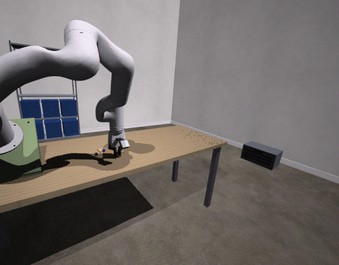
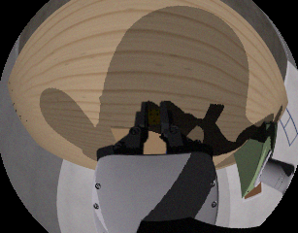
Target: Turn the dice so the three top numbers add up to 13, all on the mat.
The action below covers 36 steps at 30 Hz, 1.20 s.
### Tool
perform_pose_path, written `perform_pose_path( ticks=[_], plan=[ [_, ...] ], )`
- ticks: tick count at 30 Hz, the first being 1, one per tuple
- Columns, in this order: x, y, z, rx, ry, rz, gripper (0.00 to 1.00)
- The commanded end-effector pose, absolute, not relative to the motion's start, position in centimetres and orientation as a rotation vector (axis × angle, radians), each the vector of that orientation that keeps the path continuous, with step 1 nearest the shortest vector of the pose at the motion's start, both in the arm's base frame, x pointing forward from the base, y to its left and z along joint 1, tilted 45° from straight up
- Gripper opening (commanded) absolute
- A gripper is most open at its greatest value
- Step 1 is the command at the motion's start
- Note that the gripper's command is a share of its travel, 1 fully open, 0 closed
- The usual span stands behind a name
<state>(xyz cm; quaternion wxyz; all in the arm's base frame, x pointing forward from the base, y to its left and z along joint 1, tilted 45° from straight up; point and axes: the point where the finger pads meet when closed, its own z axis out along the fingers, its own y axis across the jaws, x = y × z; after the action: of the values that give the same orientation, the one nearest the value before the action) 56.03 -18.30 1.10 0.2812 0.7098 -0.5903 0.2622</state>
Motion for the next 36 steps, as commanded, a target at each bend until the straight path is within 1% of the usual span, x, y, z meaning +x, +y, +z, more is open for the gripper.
perform_pose_path(
  ticks=[1,10,17,31,36],
  plan=[
    [56.1,-17.4,2.0,1.903,-1.582,0.705,0.11],
    [55.8,-12.9,6.5,1.903,-1.582,0.705,0.11],
    [55.7,-11.6,7.8,1.903,-1.582,0.705,0.11],
    [55.8,-11.4,7.8,1.910,-1.571,0.700,0.11],
    [56.4,-9.8,6.3,2.000,-1.419,0.638,0.11]
  ],
)
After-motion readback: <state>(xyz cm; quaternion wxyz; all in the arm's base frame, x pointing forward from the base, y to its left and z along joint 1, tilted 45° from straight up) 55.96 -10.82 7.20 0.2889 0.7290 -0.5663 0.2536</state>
